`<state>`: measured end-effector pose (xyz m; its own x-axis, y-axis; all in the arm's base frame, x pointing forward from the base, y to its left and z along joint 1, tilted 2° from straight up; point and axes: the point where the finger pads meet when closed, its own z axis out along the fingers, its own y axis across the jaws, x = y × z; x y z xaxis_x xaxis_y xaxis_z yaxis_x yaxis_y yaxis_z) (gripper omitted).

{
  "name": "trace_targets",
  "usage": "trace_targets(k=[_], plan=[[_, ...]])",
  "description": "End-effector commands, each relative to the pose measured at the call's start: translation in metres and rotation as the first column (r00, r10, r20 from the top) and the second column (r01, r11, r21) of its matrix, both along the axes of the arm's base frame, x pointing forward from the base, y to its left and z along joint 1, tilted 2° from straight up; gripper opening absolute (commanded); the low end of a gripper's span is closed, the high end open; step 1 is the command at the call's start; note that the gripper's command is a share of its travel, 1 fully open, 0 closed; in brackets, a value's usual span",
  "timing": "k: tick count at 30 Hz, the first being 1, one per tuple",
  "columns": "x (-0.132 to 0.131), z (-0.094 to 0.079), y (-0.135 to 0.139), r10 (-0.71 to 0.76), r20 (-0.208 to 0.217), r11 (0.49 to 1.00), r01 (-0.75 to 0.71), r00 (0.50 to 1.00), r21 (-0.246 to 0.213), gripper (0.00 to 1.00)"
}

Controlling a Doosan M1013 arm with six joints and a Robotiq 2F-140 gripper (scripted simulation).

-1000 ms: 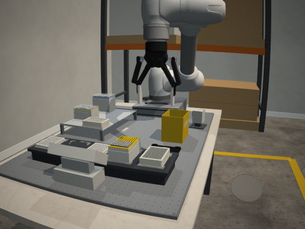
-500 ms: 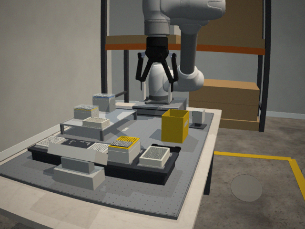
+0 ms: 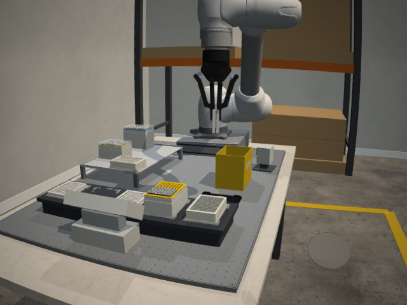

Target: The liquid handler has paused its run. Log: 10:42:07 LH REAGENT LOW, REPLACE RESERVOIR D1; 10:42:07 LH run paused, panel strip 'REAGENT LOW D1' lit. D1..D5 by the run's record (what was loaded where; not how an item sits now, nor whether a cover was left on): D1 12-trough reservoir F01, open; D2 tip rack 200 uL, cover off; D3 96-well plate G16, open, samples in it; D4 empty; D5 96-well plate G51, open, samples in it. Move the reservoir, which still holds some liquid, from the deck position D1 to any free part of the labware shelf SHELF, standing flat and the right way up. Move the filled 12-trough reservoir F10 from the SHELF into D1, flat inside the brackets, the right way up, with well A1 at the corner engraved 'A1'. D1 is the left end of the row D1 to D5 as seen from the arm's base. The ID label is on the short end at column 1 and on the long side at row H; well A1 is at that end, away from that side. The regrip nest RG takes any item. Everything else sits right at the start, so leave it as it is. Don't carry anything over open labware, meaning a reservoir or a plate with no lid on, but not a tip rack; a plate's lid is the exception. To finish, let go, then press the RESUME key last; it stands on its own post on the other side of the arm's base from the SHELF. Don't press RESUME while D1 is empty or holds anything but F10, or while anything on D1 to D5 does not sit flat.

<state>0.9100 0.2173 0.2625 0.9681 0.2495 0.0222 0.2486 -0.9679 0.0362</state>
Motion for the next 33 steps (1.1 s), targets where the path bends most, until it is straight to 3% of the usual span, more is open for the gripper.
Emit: trace_targets(k=[1,12,21,33], plan=[[-0.008,0.0,0.0,0.077,-0.002,0.997,-0.077,0.997,-0.002,0.0],[-0.008,0.0,0.0,0.254,-0.008,0.967,-0.254,0.967,-0.007,0.0],[-0.008,0.0,0.0,0.406,-0.014,0.914,-0.406,0.914,-0.01,0.0],[-0.058,-0.001,0.003,0.579,-0.022,0.815,-0.579,0.815,-0.012,0.0]])
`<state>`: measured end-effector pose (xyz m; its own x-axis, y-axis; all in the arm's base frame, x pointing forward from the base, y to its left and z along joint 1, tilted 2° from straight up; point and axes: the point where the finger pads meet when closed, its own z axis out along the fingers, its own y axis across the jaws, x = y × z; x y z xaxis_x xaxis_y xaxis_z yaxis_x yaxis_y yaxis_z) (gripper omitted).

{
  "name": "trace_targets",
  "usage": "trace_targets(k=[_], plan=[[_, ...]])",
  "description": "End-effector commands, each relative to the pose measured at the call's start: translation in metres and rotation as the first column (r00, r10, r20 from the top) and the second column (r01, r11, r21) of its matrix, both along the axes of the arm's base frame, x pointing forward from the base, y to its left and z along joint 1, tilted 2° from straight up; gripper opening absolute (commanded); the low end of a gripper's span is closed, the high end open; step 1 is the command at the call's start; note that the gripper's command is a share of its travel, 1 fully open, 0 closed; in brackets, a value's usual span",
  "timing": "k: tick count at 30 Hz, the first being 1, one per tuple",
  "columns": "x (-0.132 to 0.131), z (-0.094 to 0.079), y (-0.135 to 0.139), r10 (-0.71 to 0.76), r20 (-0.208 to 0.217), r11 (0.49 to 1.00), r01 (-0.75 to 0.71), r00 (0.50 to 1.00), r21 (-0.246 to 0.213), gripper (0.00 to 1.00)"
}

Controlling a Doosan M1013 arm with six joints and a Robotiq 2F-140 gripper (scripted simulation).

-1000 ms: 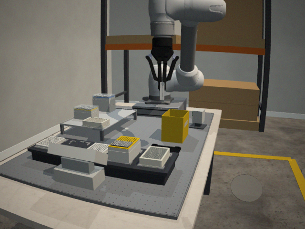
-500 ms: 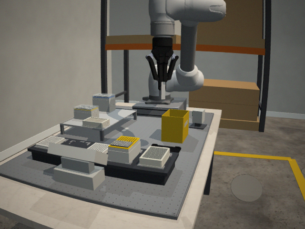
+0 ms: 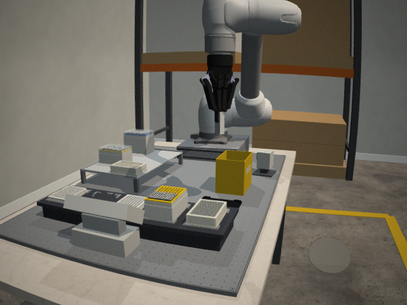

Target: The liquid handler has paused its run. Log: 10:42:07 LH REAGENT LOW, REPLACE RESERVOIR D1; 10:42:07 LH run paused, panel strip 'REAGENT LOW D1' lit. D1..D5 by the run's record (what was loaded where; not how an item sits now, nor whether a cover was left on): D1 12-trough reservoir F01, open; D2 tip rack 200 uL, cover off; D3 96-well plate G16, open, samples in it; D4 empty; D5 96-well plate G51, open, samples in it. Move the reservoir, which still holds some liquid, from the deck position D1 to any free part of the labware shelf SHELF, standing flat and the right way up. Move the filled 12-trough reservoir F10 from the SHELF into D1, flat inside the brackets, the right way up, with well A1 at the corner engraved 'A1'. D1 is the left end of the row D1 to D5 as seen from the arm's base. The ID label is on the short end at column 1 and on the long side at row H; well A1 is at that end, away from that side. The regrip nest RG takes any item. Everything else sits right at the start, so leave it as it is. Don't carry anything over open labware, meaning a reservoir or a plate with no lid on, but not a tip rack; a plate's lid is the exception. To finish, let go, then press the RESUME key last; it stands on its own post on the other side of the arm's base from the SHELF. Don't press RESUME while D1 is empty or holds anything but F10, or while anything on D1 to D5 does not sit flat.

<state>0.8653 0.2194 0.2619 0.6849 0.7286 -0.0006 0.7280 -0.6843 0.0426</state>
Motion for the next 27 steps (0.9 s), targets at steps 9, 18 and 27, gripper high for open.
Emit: trace_targets(k=[9,18,27], plan=[[-0.046,0.0,0.002,0.231,-0.007,0.973,-0.231,0.973,-0.006,0.0],[-0.046,0.0,0.002,0.365,-0.012,0.931,-0.365,0.931,-0.009,0.0],[-0.046,0.0,0.002,0.525,-0.02,0.851,-0.526,0.851,-0.012,0.0]])
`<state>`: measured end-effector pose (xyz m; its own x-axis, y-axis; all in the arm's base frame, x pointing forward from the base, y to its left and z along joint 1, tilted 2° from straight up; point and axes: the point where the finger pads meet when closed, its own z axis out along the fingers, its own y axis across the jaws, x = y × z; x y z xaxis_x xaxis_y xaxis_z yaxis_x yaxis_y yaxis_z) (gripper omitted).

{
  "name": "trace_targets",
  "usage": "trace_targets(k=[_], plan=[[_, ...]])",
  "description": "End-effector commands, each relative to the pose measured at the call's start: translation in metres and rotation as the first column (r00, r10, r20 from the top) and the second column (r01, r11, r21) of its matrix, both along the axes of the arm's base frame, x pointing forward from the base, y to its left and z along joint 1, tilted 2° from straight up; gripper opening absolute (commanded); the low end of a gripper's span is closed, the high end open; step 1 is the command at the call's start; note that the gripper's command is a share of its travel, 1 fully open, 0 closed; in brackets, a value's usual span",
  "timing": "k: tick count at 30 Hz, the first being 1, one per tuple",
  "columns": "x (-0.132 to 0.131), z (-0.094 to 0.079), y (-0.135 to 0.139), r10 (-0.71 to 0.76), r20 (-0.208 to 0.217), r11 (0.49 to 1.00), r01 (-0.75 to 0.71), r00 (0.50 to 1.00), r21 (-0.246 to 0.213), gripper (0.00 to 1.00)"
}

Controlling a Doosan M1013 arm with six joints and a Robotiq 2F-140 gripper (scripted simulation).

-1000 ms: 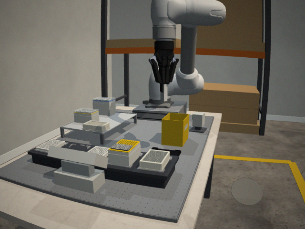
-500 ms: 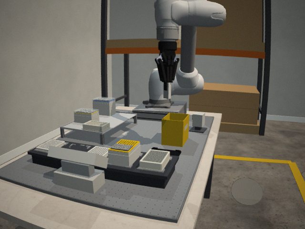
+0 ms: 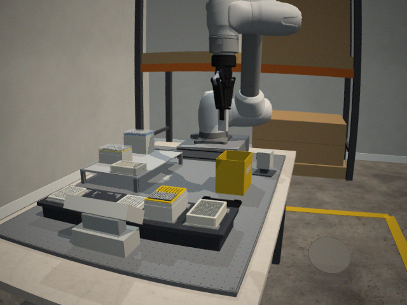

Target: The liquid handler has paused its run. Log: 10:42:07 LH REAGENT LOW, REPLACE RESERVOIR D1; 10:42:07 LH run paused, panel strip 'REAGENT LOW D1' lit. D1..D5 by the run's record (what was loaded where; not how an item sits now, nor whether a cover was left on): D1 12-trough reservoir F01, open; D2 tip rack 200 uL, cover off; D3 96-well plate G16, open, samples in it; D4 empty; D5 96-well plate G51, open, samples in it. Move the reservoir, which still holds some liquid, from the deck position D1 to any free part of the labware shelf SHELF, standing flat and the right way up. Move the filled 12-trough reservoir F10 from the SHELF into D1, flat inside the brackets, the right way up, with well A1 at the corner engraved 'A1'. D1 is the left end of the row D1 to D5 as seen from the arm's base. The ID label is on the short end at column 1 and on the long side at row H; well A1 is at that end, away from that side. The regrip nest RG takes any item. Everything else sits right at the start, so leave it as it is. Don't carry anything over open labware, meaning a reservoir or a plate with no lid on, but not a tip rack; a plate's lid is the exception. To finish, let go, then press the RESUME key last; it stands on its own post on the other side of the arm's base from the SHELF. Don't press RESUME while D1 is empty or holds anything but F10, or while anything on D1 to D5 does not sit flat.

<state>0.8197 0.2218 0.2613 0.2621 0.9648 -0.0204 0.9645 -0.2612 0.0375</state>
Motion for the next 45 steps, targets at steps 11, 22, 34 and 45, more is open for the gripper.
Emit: trace_targets(k=[11,22,34,45], plan=[[-0.001,0.001,-0.023,0.085,-0.002,0.996,-0.085,0.996,-0.002,0.0],[-0.036,0.0,-0.022,0.223,-0.007,0.975,-0.223,0.975,-0.006,0.0],[-0.096,-0.002,-0.019,0.448,-0.016,0.894,-0.448,0.894,-0.011,0.0],[-0.141,-0.004,-0.016,0.601,-0.024,0.799,-0.601,0.799,-0.013,0.0]])
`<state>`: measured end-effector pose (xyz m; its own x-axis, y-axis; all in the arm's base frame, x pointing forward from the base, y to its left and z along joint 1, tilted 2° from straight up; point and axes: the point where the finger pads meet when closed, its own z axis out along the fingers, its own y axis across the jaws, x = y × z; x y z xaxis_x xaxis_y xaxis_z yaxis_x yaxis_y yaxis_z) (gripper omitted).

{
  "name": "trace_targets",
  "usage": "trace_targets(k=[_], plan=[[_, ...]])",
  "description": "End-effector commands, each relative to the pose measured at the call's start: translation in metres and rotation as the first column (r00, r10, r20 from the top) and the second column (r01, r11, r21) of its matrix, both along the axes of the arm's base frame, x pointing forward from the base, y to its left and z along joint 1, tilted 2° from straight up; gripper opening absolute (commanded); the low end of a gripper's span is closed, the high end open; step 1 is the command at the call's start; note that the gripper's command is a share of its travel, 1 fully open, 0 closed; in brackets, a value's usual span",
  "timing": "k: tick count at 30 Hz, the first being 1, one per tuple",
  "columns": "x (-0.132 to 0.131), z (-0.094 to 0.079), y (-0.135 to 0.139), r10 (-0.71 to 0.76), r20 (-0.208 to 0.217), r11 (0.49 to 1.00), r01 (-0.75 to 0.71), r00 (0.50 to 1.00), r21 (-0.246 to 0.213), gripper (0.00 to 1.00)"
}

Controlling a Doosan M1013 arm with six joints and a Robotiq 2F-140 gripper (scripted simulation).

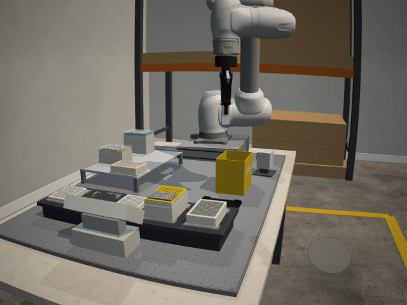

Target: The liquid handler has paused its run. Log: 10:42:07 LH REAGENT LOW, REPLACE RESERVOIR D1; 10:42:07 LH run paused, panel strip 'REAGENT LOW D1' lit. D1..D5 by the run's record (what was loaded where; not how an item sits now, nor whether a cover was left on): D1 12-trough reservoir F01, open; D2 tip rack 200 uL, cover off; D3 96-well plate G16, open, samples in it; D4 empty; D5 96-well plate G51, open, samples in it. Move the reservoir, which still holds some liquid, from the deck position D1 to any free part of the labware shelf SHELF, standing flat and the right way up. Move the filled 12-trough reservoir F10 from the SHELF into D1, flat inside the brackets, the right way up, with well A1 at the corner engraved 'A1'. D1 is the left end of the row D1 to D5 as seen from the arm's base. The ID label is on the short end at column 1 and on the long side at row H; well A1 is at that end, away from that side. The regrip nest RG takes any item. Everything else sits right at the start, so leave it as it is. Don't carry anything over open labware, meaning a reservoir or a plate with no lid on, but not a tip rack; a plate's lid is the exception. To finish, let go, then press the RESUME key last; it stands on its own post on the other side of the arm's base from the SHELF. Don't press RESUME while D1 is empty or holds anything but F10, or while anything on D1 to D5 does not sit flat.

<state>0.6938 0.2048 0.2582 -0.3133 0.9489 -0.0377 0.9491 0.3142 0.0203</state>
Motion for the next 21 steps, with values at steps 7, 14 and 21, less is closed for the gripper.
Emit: trace_targets(k=[7,14,21], plan=[[-0.05,-0.002,0.002,0.199,-0.007,0.98,-0.199,0.98,-0.005,0.0],[-0.075,-0.003,0.004,0.296,-0.01,0.955,-0.296,0.955,-0.008,0.0],[-0.11,-0.004,0.005,0.426,-0.016,0.904,-0.427,0.904,-0.01,0.0]])
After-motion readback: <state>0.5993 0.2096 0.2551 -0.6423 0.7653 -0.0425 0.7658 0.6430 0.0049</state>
